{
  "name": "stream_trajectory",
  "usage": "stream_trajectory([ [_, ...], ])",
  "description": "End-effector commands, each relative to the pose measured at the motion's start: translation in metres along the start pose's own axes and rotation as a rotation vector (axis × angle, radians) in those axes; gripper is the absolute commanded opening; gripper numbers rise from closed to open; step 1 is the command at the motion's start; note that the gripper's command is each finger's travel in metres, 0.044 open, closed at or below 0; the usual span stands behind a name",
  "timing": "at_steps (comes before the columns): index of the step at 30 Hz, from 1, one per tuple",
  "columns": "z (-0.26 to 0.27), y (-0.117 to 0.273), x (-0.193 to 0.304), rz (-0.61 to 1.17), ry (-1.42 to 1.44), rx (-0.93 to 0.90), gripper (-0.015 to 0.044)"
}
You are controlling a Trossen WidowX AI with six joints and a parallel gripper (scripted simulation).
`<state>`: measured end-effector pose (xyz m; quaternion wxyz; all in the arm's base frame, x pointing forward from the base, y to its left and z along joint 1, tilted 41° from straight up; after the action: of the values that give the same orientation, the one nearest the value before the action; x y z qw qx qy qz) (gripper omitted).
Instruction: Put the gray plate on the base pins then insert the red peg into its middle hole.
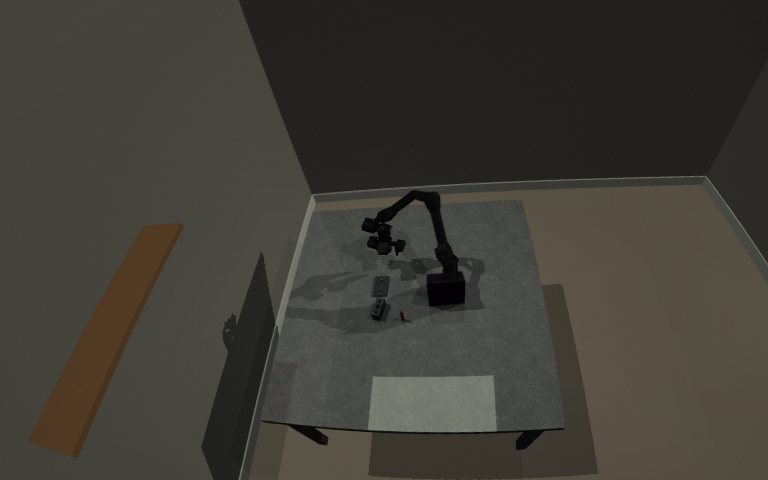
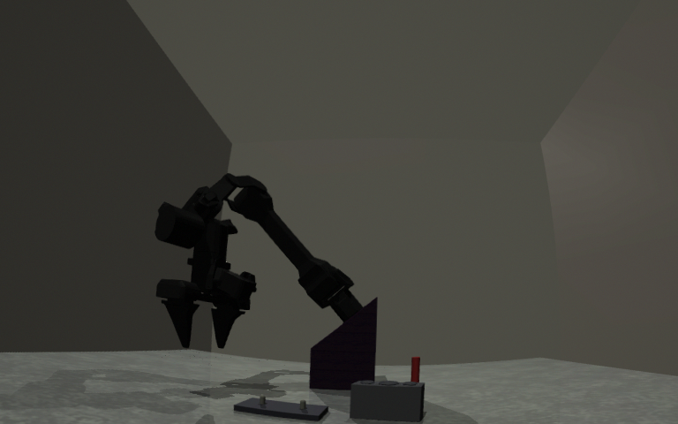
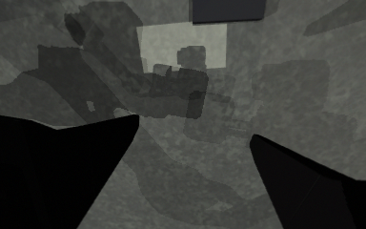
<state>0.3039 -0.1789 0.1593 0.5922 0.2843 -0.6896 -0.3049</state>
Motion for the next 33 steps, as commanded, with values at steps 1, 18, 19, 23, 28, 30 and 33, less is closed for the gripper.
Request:
stream_trajectory([
  [1,-0.012,0.001,-0.022,-0.008,0.010,0.004,0.0440],
  [18,-0.019,0.003,-0.287,-0.015,0.011,0.001,0.0440],
  [19,-0.017,0.003,-0.294,-0.012,0.011,0.001,0.0440],
  [23,-0.016,0.003,-0.297,-0.011,0.011,0.002,0.0440],
  [28,-0.016,0.001,-0.298,-0.011,0.011,0.002,0.0440],
  [30,-0.016,-0.010,-0.298,-0.011,0.011,0.002,0.0440],
  [33,-0.016,-0.012,-0.298,-0.011,0.011,0.002,0.0440],
])
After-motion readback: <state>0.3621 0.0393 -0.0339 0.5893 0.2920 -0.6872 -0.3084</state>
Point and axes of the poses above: the point midway between the two fingers, 35 mm back from their tips, its own y axis back along the fingers, its own z axis across the jaws, x = y × z, the point moved 4 cm from there along y, back along the fingers, and after that the axes turned 9 degrees about y, right-handed, at the moved point
